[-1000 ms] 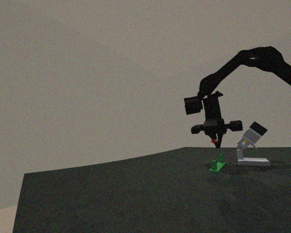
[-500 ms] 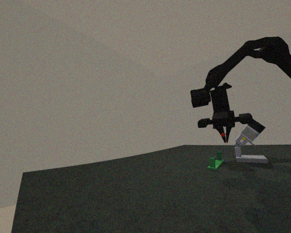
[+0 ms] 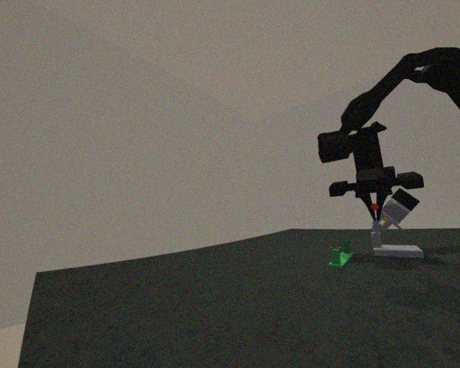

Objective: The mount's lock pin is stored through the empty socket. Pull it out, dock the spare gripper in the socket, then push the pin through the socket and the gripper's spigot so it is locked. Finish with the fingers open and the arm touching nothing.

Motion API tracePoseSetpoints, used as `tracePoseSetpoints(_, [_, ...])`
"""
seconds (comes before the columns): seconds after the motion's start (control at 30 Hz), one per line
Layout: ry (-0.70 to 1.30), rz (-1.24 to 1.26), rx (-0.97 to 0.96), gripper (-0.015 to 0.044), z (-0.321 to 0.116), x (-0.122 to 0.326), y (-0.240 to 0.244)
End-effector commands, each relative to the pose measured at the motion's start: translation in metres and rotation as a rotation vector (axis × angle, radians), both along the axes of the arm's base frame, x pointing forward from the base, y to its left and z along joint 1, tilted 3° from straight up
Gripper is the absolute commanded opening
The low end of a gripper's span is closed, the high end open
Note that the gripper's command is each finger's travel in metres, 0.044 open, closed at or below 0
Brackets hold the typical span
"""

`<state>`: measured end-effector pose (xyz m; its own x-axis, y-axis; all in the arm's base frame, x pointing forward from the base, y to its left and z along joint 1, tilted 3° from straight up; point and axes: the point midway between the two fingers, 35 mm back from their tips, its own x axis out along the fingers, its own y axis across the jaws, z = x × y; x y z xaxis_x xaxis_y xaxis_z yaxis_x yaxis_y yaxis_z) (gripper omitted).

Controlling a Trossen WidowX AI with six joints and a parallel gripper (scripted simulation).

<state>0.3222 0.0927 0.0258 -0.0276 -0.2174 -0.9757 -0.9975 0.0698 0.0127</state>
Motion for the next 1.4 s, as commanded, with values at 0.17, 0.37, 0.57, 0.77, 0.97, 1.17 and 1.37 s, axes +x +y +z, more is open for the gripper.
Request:
tracePoseSetpoints(0.17, [-0.006, 0.005, 0.007, 0.0, 0.003, -0.016, 0.001])
tracePoseSetpoints(0.37, [-0.002, 0.008, 0.009, 0.0, -0.02, -0.015, 0.002])
tracePoseSetpoints(0.57, [0.001, 0.012, 0.011, 0.0, -0.046, -0.017, 0.003])
tracePoseSetpoints(0.77, [0.002, 0.012, 0.012, 0.0, -0.047, -0.016, 0.001])
tracePoseSetpoints(0.97, [0.003, 0.011, 0.012, 0.0, -0.046, -0.016, -0.004])
tracePoseSetpoints(1.17, [0.002, 0.011, 0.011, 0.0, -0.047, -0.017, -0.008])
tracePoseSetpoints(1.37, [0.007, 0.01, 0.012, 0.0, -0.046, -0.016, -0.014])
